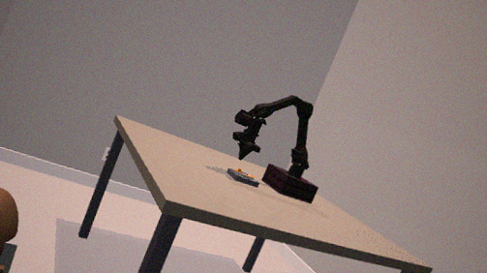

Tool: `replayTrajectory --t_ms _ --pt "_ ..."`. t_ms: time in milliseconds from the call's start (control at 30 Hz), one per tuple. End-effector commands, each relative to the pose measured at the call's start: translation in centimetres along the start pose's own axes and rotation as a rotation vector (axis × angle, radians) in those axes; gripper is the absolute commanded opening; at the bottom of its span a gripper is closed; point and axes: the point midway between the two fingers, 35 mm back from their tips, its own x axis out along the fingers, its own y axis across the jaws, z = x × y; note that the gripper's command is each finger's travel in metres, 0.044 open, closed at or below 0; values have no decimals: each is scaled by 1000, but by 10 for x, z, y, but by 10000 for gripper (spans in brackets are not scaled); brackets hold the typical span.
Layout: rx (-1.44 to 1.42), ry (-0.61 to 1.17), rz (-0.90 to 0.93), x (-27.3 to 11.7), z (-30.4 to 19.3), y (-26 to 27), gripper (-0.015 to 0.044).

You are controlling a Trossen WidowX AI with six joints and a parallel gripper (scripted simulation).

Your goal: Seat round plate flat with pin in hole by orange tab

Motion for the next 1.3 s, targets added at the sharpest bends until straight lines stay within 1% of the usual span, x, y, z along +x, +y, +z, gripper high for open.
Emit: replayTrajectory --t_ms 0,100,167,1267 --pt "-2 13 9 21 -2 0 0" --pt "-2 13 9 41 -3 1 0" --pt "-2 13 9 46 -4 2 0" --pt "-2 15 12 47 -21 37 0"
